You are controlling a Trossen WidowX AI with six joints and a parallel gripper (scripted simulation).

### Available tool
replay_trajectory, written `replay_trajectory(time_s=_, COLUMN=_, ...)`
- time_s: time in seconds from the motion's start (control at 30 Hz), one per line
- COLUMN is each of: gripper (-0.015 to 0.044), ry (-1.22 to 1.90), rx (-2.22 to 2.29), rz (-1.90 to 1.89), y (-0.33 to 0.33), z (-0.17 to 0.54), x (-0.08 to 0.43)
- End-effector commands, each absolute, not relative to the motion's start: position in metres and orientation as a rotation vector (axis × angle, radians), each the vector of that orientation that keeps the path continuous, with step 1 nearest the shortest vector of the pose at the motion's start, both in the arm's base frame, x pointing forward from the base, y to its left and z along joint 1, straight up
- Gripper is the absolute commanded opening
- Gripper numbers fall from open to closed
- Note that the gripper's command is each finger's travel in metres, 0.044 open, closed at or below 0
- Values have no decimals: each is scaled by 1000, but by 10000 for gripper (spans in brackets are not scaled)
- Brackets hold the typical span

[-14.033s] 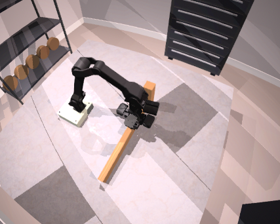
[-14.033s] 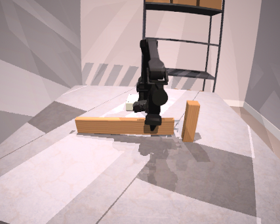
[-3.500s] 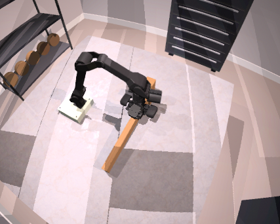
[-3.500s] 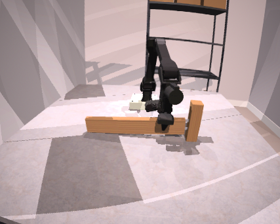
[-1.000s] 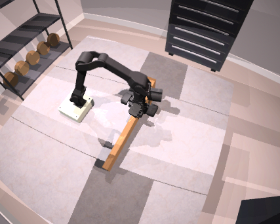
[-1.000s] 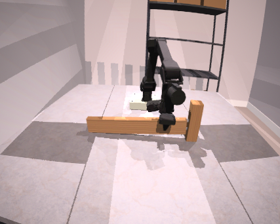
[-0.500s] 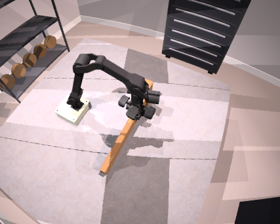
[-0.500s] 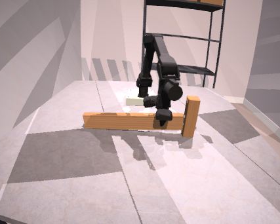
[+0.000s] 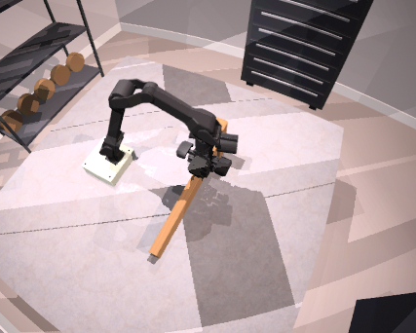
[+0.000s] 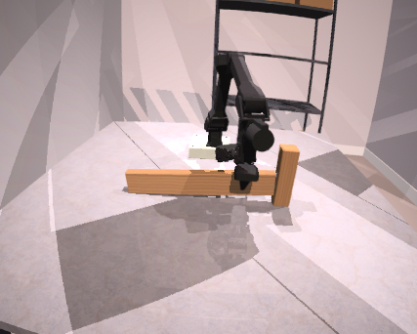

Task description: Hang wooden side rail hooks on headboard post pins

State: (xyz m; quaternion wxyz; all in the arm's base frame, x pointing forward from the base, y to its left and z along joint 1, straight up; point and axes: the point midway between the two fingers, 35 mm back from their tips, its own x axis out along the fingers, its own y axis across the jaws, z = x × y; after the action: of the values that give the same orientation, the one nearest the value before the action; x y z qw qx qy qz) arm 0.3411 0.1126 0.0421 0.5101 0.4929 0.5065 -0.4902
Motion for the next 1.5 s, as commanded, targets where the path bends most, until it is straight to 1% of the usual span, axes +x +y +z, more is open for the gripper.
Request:
replay_trajectory(time_s=0.0, gripper=0, ry=1212, rx=1203, rz=-1169, y=115, z=46, x=345)
replay_trajectory(time_s=1.47, gripper=0, ry=1212, rx=1203, rz=-1169, y=117, z=40, x=344)
